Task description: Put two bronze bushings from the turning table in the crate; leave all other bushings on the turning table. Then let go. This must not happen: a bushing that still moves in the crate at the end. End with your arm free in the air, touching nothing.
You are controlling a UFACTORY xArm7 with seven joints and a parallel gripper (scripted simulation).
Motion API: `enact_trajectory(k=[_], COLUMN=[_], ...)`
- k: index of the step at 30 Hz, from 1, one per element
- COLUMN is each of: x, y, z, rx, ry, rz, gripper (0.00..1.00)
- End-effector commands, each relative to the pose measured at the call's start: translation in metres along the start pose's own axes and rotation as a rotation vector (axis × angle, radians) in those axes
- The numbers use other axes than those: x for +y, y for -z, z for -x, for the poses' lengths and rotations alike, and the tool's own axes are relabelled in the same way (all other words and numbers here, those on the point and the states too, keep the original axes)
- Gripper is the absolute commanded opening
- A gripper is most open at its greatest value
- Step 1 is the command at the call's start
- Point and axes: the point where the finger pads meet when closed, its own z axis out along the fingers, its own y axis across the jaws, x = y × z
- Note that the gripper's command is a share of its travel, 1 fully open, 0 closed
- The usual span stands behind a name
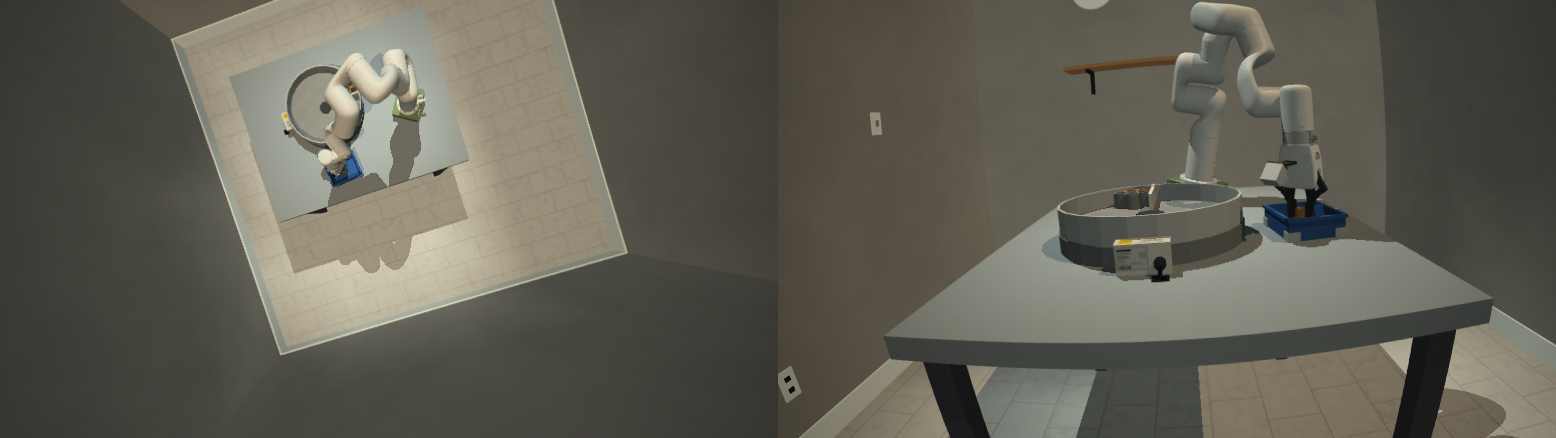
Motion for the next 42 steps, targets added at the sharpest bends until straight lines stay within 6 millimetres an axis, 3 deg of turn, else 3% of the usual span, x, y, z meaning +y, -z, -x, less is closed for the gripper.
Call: enact_trajectory(k=[1,42], x=[-0.0015,-0.0018], y=[0.0004,-0.0053], z=[-0.0009,-0.001], rx=[0.003,0.003], ry=[0.0,0.0], rz=[-0.004,-0.004], gripper=[0.0,0.0])
